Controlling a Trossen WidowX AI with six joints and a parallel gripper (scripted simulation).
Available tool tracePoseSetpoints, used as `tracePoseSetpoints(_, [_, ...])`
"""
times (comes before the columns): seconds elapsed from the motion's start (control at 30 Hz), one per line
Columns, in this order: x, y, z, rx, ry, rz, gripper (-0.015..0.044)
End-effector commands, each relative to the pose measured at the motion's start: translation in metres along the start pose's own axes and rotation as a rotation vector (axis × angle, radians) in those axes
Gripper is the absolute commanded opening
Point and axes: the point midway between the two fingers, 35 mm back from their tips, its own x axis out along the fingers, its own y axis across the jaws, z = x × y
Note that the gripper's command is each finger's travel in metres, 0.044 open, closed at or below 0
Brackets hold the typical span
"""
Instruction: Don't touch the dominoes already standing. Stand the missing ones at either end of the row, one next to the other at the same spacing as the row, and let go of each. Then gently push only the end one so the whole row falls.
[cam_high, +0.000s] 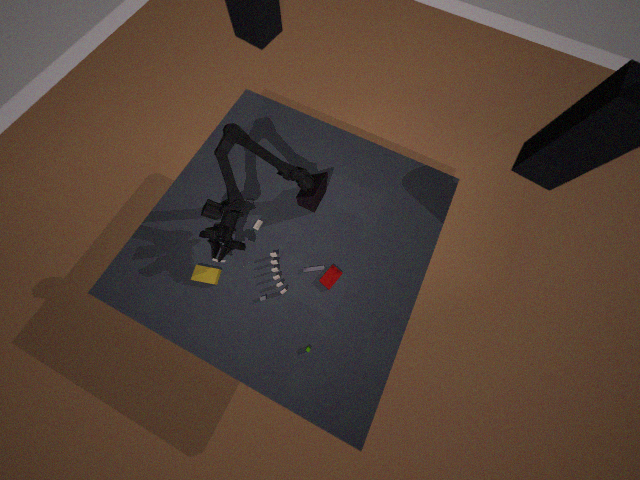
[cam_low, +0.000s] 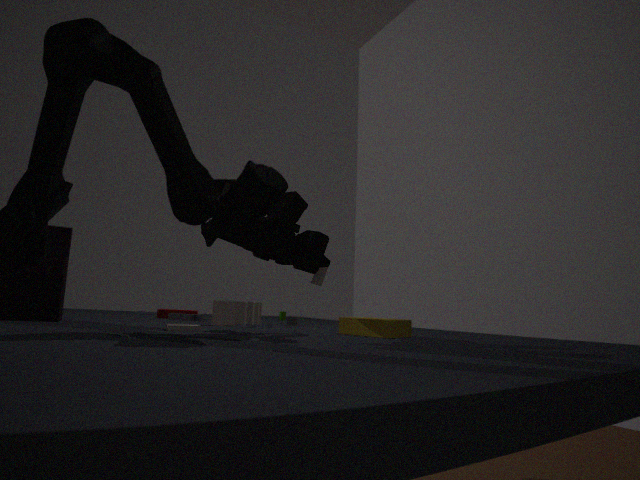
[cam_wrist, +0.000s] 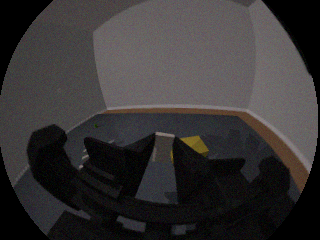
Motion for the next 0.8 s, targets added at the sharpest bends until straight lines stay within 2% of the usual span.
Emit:
tracePoseSetpoints(0.0, [-0.015, -0.001, 0.007, -0.054, -0.076, -0.017, 0.0107])
tracePoseSetpoints(0.4, [-0.052, 0.003, 0.016, -0.185, -0.235, -0.063, 0.0107])
tracePoseSetpoints(0.77, [-0.053, 0.003, 0.016, -0.188, -0.237, -0.063, 0.0107])
